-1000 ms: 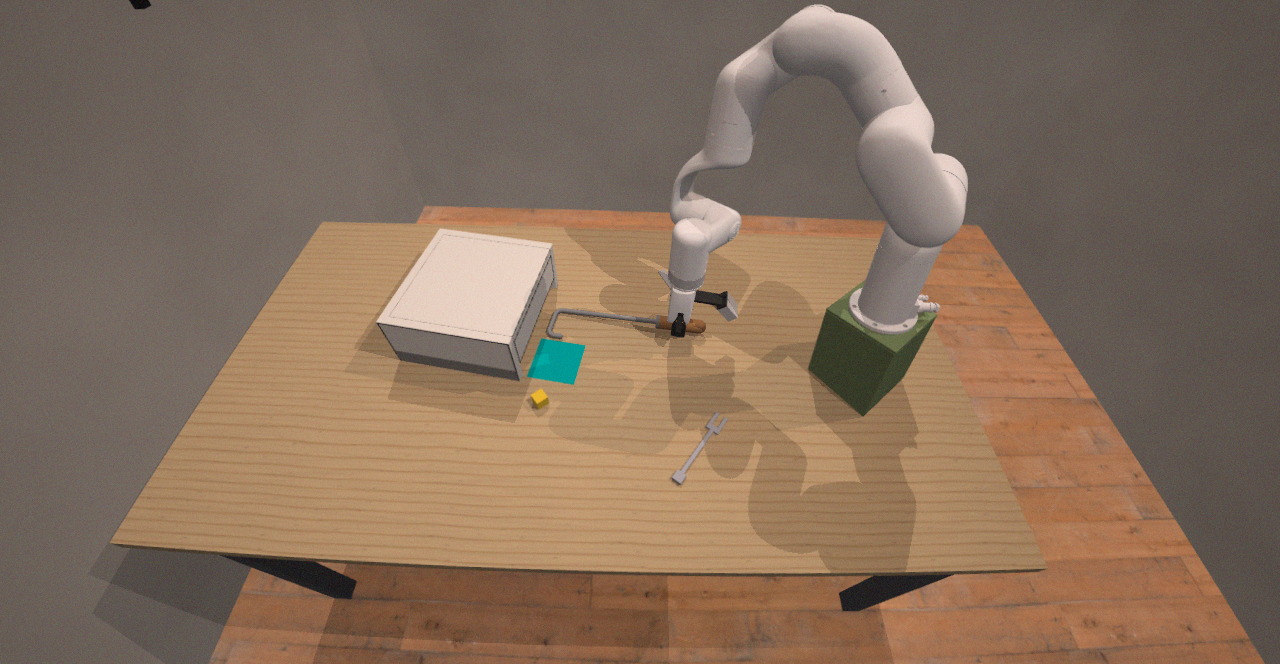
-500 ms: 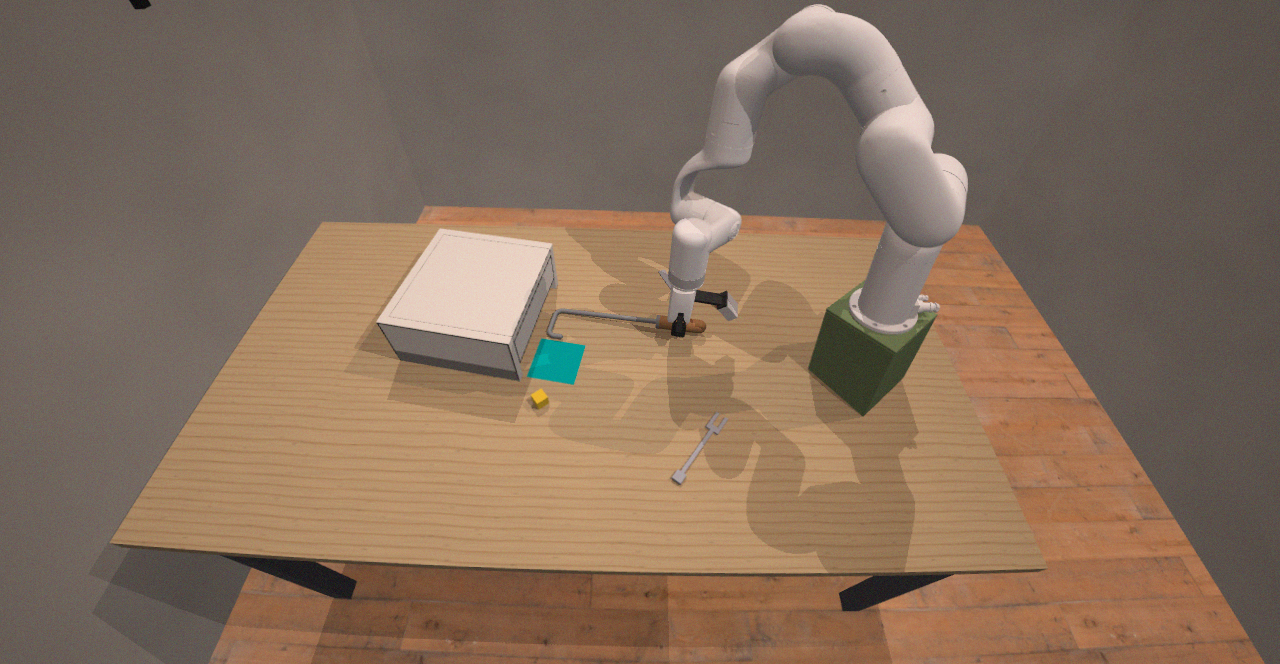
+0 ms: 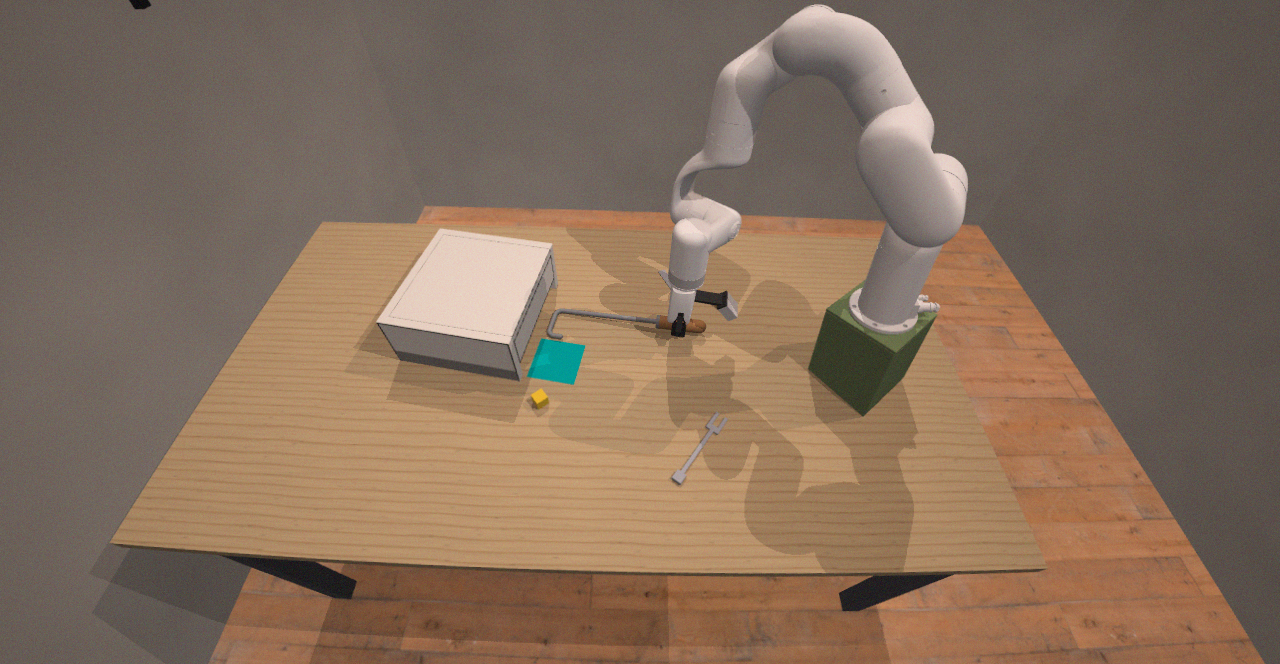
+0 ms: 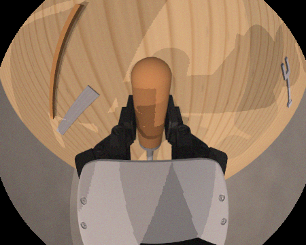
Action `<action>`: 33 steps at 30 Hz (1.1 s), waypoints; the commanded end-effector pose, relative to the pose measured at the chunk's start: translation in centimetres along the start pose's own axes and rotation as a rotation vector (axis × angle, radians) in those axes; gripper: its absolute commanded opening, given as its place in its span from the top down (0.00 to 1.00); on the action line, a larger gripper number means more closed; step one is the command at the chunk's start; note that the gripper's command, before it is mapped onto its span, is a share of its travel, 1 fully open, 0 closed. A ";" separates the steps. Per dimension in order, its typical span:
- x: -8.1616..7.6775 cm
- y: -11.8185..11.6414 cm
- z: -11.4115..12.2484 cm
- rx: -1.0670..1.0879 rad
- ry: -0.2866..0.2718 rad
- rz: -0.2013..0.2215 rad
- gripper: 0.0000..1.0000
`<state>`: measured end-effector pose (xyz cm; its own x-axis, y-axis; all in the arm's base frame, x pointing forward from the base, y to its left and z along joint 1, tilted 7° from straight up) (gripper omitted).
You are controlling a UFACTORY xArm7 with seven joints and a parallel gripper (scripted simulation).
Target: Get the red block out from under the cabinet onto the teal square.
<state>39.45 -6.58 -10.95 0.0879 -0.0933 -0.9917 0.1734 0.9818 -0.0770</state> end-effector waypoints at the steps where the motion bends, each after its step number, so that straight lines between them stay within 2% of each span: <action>1: -0.1 0.0 0.2 0.000 -0.003 0.001 1.00; 16: -0.1 0.1 0.7 0.000 -0.003 0.001 1.00; 33: -0.1 0.3 2.5 -0.001 -0.003 0.001 1.00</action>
<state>41.25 -6.68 -10.78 0.0889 -0.0936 -0.9916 0.1733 0.9818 -0.0772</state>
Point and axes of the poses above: the point where the finger pads meet when closed, its own x axis out along the fingers, its own y axis across the jaws, z = x × y, the point moved 2 cm from there along -x, back along the fingers, and after that the axes turned 7 degrees about x, right-handed, at the moved point
